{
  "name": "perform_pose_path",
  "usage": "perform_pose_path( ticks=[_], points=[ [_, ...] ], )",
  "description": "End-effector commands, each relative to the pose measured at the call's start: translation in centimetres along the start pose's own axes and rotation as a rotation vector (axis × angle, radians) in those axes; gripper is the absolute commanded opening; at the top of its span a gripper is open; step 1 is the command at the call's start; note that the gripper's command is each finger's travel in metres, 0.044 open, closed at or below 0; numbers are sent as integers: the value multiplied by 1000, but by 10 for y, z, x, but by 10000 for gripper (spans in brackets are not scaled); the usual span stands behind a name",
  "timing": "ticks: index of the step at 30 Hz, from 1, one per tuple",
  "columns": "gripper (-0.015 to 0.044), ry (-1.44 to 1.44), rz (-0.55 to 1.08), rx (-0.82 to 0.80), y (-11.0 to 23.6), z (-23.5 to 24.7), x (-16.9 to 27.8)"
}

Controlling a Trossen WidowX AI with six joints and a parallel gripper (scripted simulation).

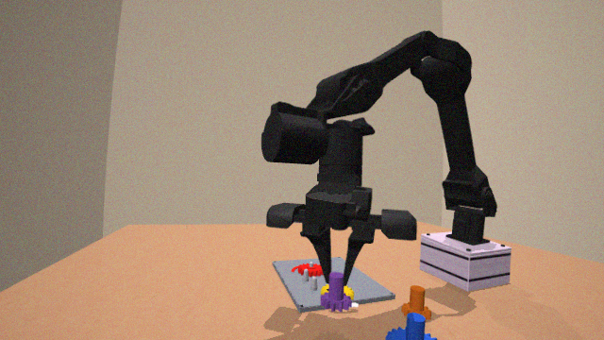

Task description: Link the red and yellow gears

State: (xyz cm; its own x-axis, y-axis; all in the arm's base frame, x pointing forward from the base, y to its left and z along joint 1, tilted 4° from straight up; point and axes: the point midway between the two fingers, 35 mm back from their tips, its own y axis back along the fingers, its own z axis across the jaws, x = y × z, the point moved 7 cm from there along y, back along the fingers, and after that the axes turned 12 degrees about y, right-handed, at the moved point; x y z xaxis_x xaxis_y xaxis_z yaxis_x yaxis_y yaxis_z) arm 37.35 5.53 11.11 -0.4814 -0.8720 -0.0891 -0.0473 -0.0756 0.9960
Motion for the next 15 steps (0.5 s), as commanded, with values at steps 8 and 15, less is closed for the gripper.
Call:
perform_pose_path(
  ticks=[8, 15],
  points=[
    [0, 4, -9, 9, 39, 0, -3],
    [0, 4, -9, 9, 61, 2, -3]
  ],
)
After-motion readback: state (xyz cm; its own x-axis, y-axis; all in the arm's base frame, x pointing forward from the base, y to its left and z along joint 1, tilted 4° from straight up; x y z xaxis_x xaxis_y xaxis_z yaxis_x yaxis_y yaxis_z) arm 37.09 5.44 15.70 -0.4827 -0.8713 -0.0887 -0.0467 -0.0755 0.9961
